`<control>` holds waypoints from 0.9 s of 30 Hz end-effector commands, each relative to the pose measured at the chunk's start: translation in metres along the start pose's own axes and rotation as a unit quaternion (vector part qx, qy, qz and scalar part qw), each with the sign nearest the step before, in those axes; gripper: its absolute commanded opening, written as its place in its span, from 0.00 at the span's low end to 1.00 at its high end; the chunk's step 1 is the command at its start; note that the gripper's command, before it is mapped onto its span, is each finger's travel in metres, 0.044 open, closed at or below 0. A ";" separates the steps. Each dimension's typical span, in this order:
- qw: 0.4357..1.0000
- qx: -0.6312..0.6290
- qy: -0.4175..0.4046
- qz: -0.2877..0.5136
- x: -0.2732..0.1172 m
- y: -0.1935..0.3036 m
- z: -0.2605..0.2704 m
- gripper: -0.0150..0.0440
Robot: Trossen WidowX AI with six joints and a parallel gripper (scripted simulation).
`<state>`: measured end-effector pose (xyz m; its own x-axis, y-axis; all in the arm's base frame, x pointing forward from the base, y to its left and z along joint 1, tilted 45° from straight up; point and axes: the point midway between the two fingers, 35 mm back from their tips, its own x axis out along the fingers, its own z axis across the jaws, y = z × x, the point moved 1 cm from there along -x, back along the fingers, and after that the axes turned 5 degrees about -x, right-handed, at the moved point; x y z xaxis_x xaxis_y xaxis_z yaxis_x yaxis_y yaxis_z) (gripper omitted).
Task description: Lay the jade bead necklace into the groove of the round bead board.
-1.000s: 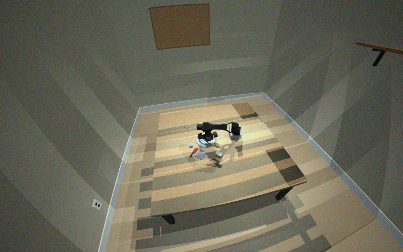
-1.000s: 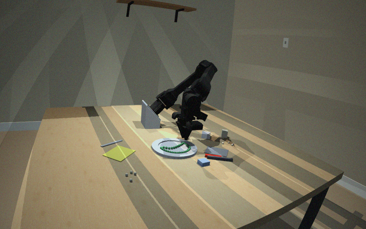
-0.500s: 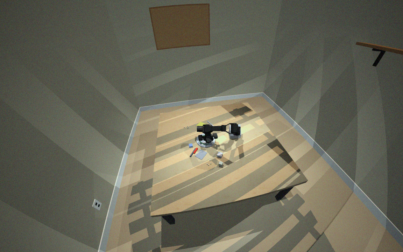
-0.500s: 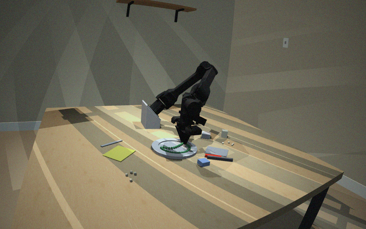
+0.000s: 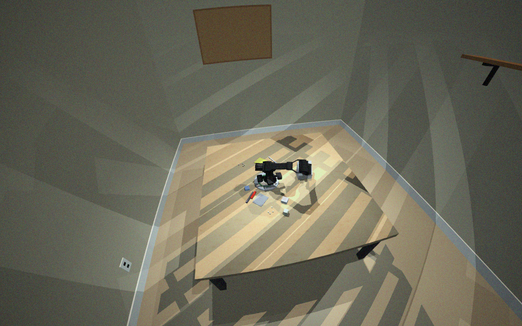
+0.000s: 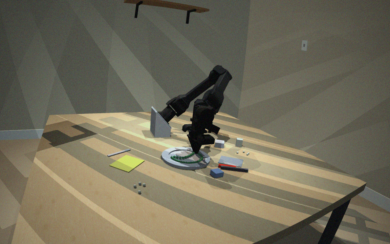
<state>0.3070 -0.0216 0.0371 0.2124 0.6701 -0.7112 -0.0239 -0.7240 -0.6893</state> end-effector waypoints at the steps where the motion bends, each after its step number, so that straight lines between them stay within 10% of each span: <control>1: 1.000 0.000 0.000 0.000 0.000 0.000 0.000 0.25; 27: 1.000 0.004 -0.002 -0.003 -0.006 0.000 0.002 0.25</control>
<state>0.3037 -0.0245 0.0389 0.2052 0.6742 -0.7094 -0.0350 -0.7193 -0.6938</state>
